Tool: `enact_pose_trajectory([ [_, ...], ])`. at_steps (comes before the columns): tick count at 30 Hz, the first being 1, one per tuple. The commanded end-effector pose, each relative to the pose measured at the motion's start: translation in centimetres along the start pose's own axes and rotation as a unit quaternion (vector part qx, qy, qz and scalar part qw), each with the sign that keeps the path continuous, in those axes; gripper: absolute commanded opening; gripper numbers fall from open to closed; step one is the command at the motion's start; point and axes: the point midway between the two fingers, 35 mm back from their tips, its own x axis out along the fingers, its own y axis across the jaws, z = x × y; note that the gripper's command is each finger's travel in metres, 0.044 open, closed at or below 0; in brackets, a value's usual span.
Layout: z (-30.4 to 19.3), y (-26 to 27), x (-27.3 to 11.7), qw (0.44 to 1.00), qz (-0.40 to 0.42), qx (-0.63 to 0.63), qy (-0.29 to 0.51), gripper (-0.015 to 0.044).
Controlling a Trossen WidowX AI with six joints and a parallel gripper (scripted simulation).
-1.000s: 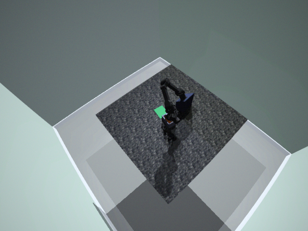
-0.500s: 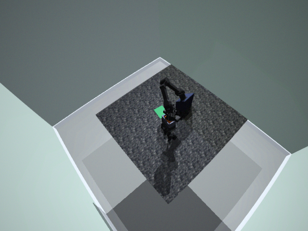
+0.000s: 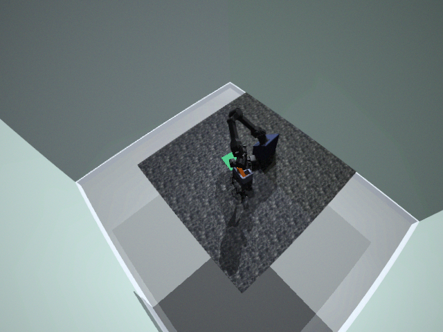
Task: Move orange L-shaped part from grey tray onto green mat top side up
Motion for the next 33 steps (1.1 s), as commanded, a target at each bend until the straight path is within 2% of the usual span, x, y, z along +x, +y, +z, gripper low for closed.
enact_pose_trajectory([
  [1,-2.1,-0.9,-0.3,0.982,-0.006,-0.190,0.002,0.0280],
  [8,-2.1,-0.9,-0.1,0.982,-0.006,-0.190,0.002,0.0280],
  [14,-2.1,-1.0,2.7,0.982,-0.006,-0.190,0.003,0.0280],
  [33,-2.1,-1.1,5.2,0.982,-0.006,-0.190,0.002,0.0280],
])
